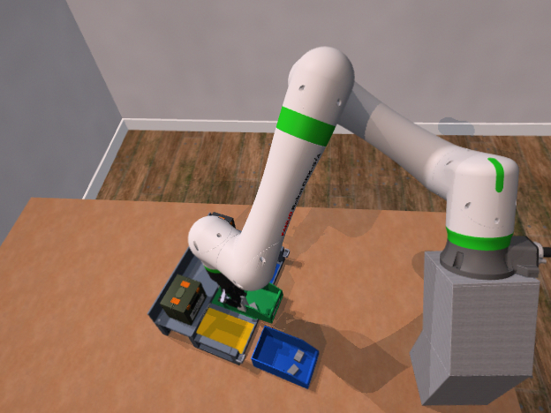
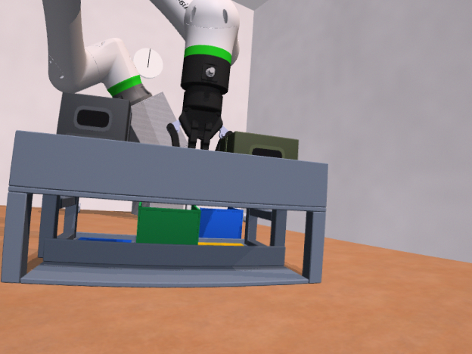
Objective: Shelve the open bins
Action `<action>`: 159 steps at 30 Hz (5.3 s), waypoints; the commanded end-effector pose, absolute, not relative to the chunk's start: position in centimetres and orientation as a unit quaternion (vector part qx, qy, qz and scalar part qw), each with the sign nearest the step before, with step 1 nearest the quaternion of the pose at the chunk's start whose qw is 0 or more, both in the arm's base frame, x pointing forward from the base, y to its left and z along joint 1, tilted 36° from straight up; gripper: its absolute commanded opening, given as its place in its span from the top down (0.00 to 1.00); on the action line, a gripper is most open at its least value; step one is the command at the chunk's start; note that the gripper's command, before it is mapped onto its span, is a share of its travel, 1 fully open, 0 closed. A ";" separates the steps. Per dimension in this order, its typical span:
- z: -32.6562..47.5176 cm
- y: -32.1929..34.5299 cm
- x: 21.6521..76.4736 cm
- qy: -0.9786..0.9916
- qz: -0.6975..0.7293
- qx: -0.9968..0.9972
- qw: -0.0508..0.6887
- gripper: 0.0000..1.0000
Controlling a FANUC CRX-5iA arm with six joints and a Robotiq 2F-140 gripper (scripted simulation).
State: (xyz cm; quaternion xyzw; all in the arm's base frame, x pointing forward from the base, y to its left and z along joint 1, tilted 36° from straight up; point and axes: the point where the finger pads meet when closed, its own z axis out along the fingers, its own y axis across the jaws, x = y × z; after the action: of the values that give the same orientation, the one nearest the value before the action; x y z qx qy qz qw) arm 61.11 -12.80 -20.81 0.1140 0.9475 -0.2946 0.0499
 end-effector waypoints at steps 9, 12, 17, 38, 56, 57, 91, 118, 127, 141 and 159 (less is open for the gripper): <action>-19.7 -12.0 61.0 0.948 -0.294 0.114 0.050 0.94; -19.5 -11.9 60.9 0.948 -0.294 0.114 0.050 0.94; -18.9 -11.4 60.9 0.948 -0.294 0.114 0.050 0.94; -16.1 -9.4 60.5 0.948 -0.294 0.114 0.050 0.94; -14.3 -8.0 60.2 0.948 -0.294 0.114 0.050 0.94; -14.2 -8.0 60.2 0.948 -0.294 0.114 0.050 0.94; -13.5 -7.5 60.1 0.948 -0.294 0.114 0.050 1.00; -13.5 -7.5 60.1 0.948 -0.294 0.114 0.050 1.00; -13.5 -7.6 60.0 0.945 -0.294 0.132 0.056 1.00; -13.5 -8.1 59.4 0.908 -0.283 0.288 0.111 1.00; -13.6 -8.9 58.3 0.794 -0.244 0.523 0.193 1.00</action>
State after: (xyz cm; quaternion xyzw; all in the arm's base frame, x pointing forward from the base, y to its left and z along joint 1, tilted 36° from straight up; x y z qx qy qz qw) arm 58.54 -8.80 -13.55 0.4723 0.8274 -0.2551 0.1651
